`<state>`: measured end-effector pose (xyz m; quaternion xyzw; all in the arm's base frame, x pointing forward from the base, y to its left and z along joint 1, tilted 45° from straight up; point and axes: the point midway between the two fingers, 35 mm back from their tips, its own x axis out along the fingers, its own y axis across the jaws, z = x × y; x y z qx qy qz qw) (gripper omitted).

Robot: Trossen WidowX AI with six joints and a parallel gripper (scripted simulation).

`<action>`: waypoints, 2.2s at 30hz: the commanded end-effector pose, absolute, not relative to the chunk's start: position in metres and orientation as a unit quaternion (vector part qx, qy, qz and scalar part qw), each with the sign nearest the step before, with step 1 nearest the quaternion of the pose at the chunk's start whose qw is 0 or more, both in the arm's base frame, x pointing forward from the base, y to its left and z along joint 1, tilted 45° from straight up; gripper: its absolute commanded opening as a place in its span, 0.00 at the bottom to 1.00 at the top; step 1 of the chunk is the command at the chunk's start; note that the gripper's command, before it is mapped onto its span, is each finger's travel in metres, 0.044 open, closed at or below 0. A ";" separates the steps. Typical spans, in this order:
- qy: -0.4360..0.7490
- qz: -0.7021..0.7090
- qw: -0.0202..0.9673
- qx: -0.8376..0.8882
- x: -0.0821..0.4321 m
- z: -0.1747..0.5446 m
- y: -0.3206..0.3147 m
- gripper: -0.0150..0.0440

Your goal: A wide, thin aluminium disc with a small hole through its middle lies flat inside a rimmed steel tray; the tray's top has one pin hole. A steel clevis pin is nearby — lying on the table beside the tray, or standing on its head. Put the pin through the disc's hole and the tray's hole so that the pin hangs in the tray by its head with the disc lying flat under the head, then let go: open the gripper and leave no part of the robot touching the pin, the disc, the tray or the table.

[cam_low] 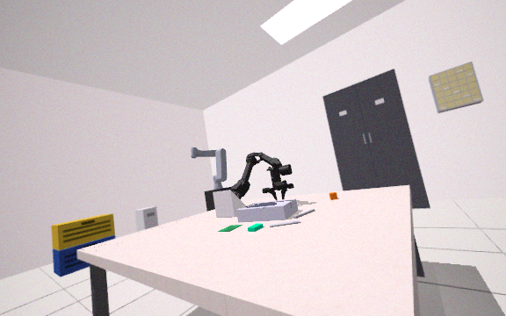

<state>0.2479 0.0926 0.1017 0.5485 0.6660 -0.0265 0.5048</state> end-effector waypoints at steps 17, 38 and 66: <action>0.668 -0.027 0.502 0.549 0.250 0.082 0.112 0.53; 0.668 -0.027 0.502 0.549 0.250 0.082 0.112 0.25; 0.666 -0.030 0.504 0.549 0.244 0.123 0.068 0.25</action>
